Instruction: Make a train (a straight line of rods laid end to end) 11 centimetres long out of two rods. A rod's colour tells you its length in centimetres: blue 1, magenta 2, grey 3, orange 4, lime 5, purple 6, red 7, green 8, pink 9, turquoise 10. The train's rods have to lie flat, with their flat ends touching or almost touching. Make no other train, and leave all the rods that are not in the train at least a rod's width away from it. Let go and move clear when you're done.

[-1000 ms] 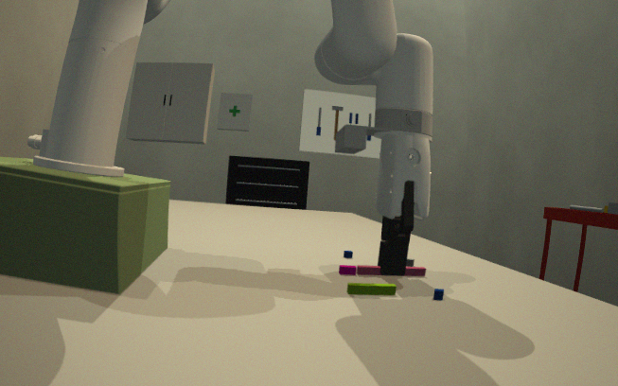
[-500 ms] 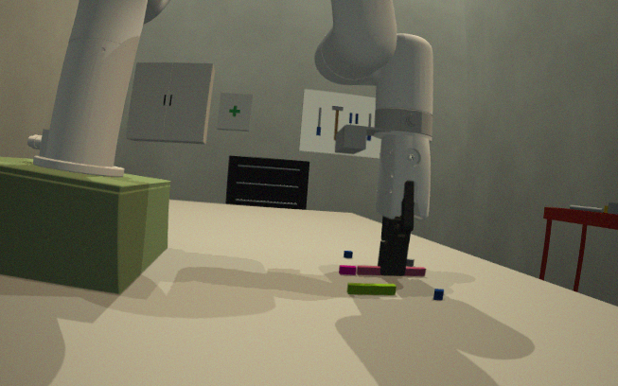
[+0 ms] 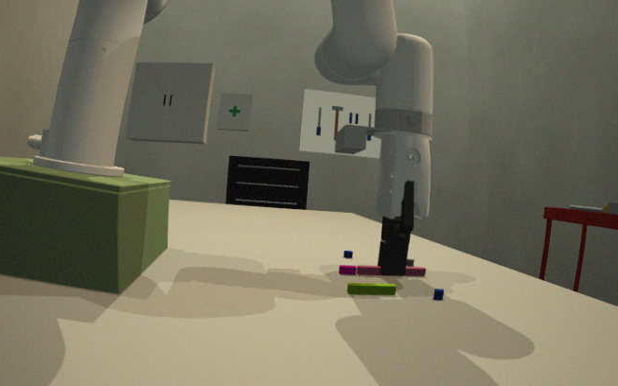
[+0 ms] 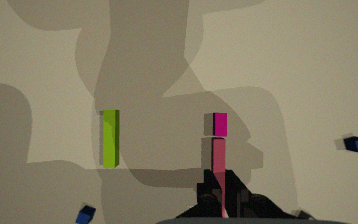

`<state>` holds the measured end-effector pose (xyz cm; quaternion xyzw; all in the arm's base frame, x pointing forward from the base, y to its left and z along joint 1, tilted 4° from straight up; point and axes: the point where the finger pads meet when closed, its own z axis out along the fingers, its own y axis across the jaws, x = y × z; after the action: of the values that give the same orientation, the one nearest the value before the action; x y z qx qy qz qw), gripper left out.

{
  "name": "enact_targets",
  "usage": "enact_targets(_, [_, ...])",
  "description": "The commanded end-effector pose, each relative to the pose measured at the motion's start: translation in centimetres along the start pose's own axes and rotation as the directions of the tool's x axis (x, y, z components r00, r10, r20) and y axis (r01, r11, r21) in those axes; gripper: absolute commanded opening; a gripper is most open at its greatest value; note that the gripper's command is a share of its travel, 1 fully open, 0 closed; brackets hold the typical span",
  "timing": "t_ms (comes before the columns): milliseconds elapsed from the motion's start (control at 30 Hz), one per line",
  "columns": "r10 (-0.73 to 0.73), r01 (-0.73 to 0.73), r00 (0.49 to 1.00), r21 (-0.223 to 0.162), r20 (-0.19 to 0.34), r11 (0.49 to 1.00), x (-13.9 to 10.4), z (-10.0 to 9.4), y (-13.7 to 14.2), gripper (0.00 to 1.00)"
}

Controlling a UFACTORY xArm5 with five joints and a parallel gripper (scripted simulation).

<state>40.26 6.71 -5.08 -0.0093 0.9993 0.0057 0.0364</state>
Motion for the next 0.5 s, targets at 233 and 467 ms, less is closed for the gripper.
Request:
enact_targets(233, [0.000, 0.000, 1.000, 0.000, 0.003, 1.000, -0.12, -0.08, 0.02, 0.16])
enact_targets(467, [0.000, 0.000, 1.000, 0.000, 0.003, 1.000, -0.12, -0.08, 0.02, 0.24])
